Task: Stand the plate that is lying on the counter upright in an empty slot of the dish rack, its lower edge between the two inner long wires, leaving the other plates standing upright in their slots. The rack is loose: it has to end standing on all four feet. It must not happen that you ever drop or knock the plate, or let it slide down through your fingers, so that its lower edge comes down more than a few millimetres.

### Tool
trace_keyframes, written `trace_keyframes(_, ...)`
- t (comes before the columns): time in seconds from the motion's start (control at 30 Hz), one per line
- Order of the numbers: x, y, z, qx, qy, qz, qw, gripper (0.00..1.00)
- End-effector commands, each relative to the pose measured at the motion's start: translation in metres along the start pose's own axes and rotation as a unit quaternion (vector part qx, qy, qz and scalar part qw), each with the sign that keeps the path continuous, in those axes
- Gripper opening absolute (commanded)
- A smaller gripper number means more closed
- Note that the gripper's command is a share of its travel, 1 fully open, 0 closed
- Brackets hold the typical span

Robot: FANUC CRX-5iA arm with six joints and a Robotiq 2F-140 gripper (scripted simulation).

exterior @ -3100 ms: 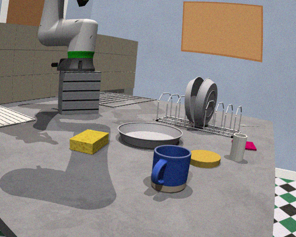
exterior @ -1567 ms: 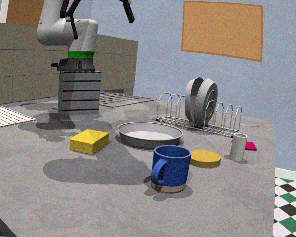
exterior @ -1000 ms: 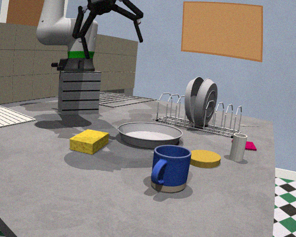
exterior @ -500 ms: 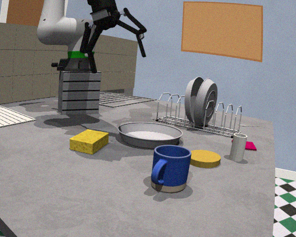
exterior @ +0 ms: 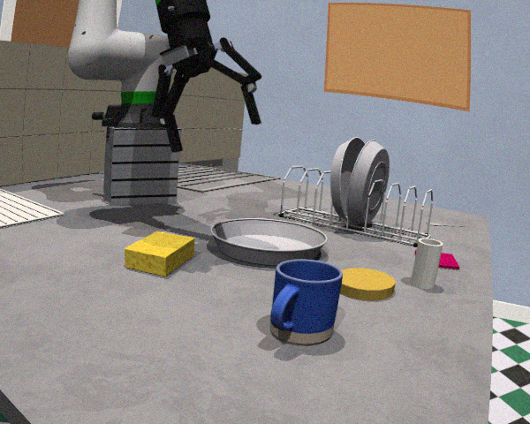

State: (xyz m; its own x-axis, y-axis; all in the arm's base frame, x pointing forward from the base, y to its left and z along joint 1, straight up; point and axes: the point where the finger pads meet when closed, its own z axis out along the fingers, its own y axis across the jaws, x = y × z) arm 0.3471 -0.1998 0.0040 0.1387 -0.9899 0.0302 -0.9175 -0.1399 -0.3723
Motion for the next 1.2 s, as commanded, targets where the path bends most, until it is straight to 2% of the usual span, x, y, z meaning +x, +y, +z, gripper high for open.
trace_keyframes(0.0,-0.014,0.008,0.01,0.002,0.011,0.031,0.999,1.0)
trace_keyframes(0.2,-0.031,0.02,0.021,0.008,0.013,0.065,0.998,1.0)
trace_keyframes(0.7,-0.035,0.023,0.024,0.01,0.014,0.075,0.997,1.0)
trace_keyframes(0.73,-0.035,0.023,0.024,0.01,0.014,0.075,0.997,0.24)
trace_keyframes(1.17,-0.035,0.023,0.024,0.01,0.014,0.075,0.997,0.24)
